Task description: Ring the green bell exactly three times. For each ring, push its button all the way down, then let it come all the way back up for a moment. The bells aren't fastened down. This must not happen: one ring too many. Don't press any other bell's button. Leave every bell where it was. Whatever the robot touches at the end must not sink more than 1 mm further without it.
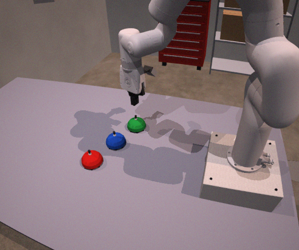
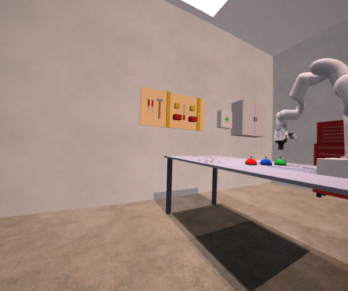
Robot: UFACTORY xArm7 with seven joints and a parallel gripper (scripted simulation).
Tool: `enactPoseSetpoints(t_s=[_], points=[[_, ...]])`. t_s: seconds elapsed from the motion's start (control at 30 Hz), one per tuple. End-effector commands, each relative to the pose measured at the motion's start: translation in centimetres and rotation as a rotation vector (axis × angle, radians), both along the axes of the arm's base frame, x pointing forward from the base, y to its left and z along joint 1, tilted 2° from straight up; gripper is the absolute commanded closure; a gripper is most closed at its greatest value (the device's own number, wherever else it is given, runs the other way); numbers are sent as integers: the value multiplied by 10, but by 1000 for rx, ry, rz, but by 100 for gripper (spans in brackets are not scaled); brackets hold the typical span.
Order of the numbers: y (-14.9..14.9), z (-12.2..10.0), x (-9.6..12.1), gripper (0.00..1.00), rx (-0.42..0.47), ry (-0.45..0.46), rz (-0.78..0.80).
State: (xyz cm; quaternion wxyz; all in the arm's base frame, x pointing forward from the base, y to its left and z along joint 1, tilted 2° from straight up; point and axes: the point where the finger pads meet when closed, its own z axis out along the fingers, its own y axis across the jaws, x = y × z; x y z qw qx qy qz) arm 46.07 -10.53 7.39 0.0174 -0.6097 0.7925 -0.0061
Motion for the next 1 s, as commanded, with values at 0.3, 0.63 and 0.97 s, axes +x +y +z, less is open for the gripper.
enactPoseSetpoints(t_s=[0.3,0.63,0.97], points=[[0,-16,3,100,0,-4,0],[0,-31,4,100,0,-4,0],[0,-47,5,100,0,-4,0]])
